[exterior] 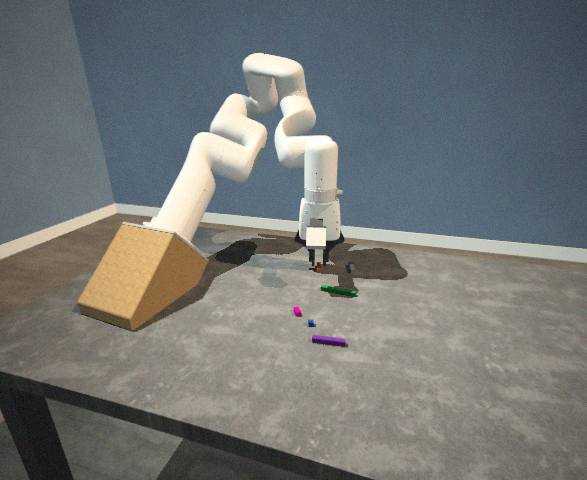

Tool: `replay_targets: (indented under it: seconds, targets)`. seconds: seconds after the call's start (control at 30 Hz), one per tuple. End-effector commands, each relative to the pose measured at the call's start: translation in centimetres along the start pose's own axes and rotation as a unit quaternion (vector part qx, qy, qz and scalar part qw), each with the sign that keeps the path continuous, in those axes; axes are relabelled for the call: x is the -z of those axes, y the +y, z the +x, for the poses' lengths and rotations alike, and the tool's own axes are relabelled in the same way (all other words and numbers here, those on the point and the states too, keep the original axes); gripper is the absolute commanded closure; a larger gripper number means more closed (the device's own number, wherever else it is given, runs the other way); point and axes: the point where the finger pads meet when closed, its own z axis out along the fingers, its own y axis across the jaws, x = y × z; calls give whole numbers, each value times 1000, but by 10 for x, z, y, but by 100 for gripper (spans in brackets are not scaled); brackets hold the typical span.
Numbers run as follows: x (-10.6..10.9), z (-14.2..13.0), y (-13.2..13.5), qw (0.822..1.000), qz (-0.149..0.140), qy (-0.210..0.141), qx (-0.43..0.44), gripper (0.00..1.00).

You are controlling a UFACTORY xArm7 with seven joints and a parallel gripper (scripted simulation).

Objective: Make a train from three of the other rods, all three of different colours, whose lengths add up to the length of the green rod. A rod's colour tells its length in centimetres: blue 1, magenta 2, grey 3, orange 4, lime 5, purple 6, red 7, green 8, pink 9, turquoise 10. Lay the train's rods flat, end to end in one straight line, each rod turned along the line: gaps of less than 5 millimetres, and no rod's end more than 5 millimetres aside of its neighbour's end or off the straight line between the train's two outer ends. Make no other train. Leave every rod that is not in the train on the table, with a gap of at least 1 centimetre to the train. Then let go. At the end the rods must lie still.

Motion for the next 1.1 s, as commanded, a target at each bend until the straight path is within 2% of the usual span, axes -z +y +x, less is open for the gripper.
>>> replay_targets:
  seconds: [0.0,1.07]
  targets:
    - [1,1,-1,1000,1,1,0,76]
    - [-13,1,-1,1000,1,1,0,76]
